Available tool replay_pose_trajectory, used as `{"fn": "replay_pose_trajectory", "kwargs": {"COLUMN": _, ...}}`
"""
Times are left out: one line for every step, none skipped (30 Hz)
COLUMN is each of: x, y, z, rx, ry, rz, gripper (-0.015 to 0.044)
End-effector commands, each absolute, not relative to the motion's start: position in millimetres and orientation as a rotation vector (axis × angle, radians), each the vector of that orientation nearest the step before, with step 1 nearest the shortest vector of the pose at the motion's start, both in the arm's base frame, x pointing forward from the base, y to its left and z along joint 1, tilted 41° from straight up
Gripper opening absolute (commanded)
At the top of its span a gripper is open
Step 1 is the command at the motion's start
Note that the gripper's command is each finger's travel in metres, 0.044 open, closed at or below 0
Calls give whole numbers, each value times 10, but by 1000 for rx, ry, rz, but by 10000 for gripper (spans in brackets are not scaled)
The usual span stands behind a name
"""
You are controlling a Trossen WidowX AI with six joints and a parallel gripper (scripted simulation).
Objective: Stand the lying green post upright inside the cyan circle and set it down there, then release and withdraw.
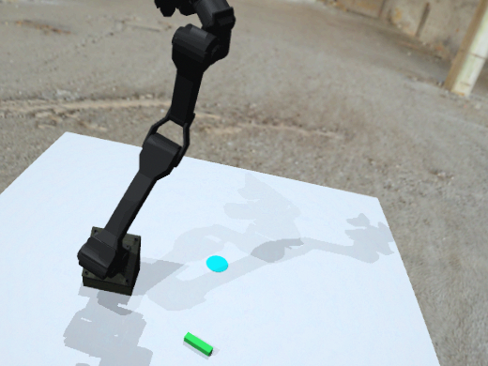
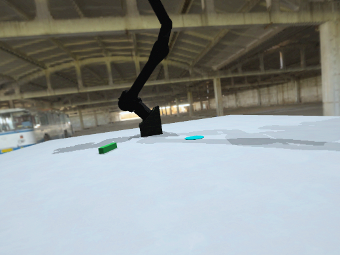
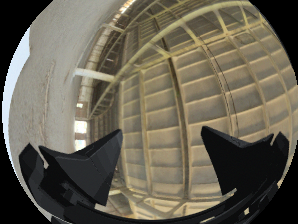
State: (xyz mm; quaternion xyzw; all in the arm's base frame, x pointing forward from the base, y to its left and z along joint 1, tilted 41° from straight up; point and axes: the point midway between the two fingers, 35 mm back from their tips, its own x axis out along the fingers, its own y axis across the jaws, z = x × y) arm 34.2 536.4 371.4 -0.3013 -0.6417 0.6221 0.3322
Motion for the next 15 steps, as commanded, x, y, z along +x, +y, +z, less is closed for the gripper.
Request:
{"fn": "replay_pose_trajectory", "kwargs": {"x": 337, "y": 5362, "z": 3720, "rx": -787, "ry": -1679, "rz": 1624, "gripper": 374}}
{"fn": "replay_pose_trajectory", "kwargs": {"x": 323, "y": 5356, "z": 3738, "rx": -785, "ry": -1687, "rz": 1618, "gripper": 347}}
{"fn": "replay_pose_trajectory", "kwargs": {"x": 298, "y": 5345, "z": 3767, "rx": -782, "ry": -1700, "rz": 1609, "gripper": 321}}
{"fn": "replay_pose_trajectory", "kwargs": {"x": 264, "y": 5329, "z": 3809, "rx": -777, "ry": -1718, "rz": 1596, "gripper": 295}}
{"fn": "replay_pose_trajectory", "kwargs": {"x": 221, "y": 5308, "z": 3862, "rx": -771, "ry": -1740, "rz": 1578, "gripper": 269}}
{"fn": "replay_pose_trajectory", "kwargs": {"x": 168, "y": 5281, "z": 3927, "rx": -763, "ry": -1767, "rz": 1557, "gripper": 242}}
{"fn": "replay_pose_trajectory", "kwargs": {"x": 110, "y": 5249, "z": 3997, "rx": -755, "ry": -1797, "rz": 1533, "gripper": 233}}
{"fn": "replay_pose_trajectory", "kwargs": {"x": 53, "y": 5216, "z": 4067, "rx": -745, "ry": -1826, "rz": 1509, "gripper": 233}}
{"fn": "replay_pose_trajectory", "kwargs": {"x": -4, "y": 5181, "z": 4137, "rx": -736, "ry": -1854, "rz": 1485, "gripper": 233}}
{"fn": "replay_pose_trajectory", "kwargs": {"x": -60, "y": 5144, "z": 4206, "rx": -726, "ry": -1882, "rz": 1460, "gripper": 233}}
{"fn": "replay_pose_trajectory", "kwargs": {"x": -117, "y": 5106, "z": 4275, "rx": -715, "ry": -1910, "rz": 1434, "gripper": 233}}
{"fn": "replay_pose_trajectory", "kwargs": {"x": -172, "y": 5065, "z": 4343, "rx": -704, "ry": -1936, "rz": 1408, "gripper": 233}}
{"fn": "replay_pose_trajectory", "kwargs": {"x": -227, "y": 5023, "z": 4411, "rx": -693, "ry": -1963, "rz": 1382, "gripper": 233}}
{"fn": "replay_pose_trajectory", "kwargs": {"x": -282, "y": 4980, "z": 4478, "rx": -681, "ry": -1988, "rz": 1355, "gripper": 233}}
{"fn": "replay_pose_trajectory", "kwargs": {"x": -335, "y": 4934, "z": 4545, "rx": -669, "ry": -2013, "rz": 1328, "gripper": 233}}
